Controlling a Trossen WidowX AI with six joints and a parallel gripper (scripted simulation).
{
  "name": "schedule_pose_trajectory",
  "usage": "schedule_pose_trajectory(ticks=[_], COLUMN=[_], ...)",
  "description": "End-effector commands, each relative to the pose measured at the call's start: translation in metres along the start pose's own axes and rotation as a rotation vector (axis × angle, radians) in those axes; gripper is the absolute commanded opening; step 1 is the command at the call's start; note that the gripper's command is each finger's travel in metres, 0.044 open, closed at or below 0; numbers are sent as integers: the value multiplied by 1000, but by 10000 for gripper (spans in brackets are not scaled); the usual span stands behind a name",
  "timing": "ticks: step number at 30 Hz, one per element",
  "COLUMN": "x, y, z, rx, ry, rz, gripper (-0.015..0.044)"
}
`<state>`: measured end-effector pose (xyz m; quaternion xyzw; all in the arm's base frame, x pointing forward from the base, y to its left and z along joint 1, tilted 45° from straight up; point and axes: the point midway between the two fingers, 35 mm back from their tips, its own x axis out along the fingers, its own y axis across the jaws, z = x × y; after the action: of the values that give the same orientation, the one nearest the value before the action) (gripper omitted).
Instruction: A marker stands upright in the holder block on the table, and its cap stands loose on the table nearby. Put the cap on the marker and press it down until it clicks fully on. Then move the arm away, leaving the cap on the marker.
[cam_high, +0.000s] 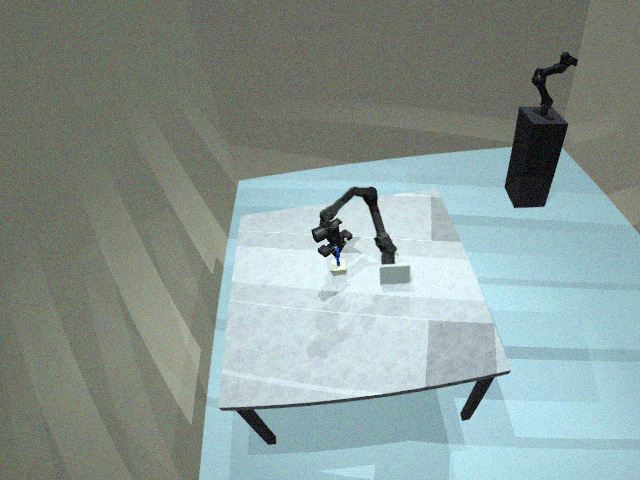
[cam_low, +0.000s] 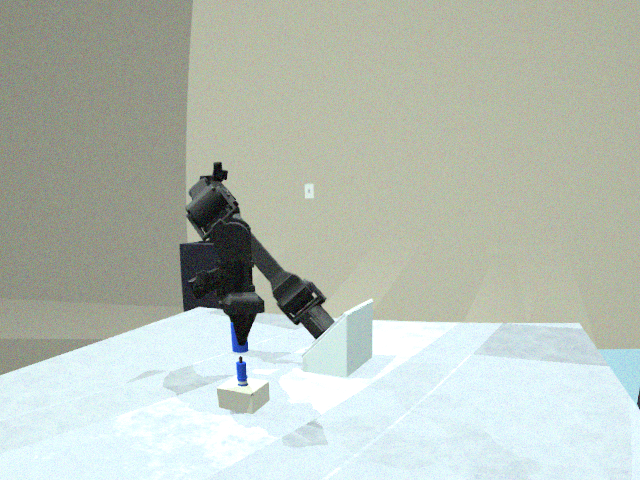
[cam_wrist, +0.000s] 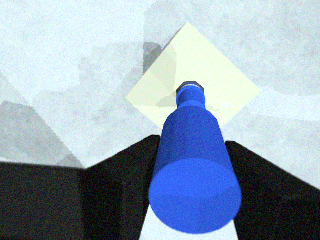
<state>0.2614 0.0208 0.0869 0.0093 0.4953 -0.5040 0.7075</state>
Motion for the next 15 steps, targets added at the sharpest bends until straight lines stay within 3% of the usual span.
schedule_pose_trajectory(ticks=[1, 15], x=[5, 28], y=[0, 1], z=[1, 1], rx=[-6, -5], ry=[-3, -3], rz=[-1, 0], gripper=[0, 0])
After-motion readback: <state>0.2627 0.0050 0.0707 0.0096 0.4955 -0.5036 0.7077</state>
